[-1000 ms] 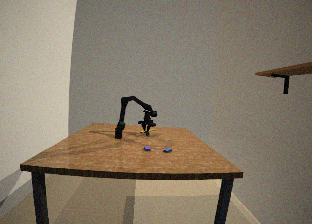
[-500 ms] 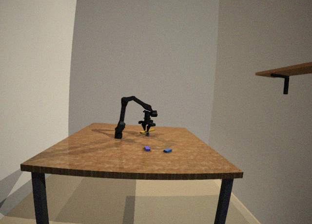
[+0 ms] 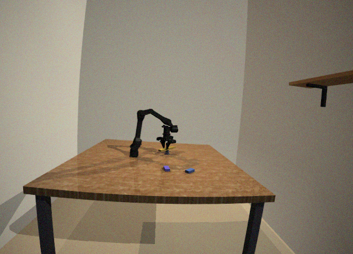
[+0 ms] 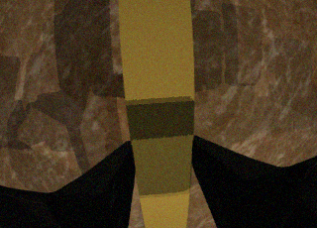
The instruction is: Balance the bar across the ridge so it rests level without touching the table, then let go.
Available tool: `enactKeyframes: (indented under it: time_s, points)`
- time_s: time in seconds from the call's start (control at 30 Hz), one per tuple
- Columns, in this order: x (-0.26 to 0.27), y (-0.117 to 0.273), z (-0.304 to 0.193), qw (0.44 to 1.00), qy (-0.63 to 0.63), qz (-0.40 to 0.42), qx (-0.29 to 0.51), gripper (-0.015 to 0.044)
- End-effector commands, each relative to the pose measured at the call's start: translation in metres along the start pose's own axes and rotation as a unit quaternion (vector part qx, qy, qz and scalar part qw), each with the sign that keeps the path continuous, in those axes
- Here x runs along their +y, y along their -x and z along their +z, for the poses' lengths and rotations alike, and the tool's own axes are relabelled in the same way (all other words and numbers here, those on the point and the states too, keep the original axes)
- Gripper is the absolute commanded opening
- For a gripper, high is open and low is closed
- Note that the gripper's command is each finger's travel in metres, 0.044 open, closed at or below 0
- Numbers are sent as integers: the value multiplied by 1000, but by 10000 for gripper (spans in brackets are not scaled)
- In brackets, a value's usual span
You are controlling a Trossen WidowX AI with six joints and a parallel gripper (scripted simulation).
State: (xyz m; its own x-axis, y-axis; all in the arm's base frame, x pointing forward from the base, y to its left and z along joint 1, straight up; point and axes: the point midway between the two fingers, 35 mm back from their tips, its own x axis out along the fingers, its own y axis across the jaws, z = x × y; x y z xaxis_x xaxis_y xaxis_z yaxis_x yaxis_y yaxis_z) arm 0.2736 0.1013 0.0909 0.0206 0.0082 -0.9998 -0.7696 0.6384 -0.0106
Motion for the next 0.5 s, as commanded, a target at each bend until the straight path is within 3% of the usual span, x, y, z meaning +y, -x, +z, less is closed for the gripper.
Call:
enactKeyframes:
  time_s: [0.0,0.07,0.47]
  points:
    - [0,0,0,1000,0,0,0,131]
    - [0,0,0,1000,0,0,0,167]
    - [0,0,0,1000,0,0,0,167]
